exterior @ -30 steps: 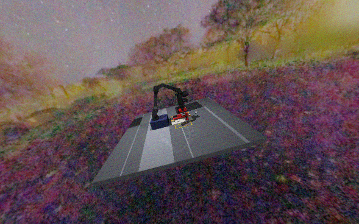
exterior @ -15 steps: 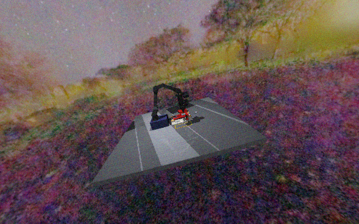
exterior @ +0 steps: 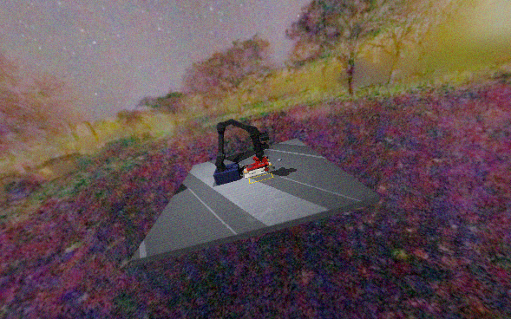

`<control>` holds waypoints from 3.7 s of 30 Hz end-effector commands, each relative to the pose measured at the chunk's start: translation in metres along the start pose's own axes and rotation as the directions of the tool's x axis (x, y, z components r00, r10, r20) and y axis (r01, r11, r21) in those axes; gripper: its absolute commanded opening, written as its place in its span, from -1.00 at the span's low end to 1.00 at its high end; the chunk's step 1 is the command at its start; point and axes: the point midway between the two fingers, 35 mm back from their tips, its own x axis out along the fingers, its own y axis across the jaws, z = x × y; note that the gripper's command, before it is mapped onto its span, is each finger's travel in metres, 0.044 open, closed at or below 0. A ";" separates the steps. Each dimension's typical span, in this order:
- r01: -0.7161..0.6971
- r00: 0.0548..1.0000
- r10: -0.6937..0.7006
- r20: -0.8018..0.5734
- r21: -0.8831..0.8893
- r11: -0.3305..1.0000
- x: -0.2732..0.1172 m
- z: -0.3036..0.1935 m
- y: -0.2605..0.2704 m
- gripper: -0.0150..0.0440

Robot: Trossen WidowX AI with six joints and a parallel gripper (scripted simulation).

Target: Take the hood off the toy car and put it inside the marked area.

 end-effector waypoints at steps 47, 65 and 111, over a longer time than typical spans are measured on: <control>0.008 1.000 -0.008 0.007 -0.024 1.000 0.002 -0.038 -0.108 -0.49; 0.008 1.000 -0.007 0.007 -0.024 1.000 0.012 -0.037 -0.108 -0.49; 0.007 1.000 -0.007 0.007 -0.024 1.000 0.039 -0.037 -0.109 -0.49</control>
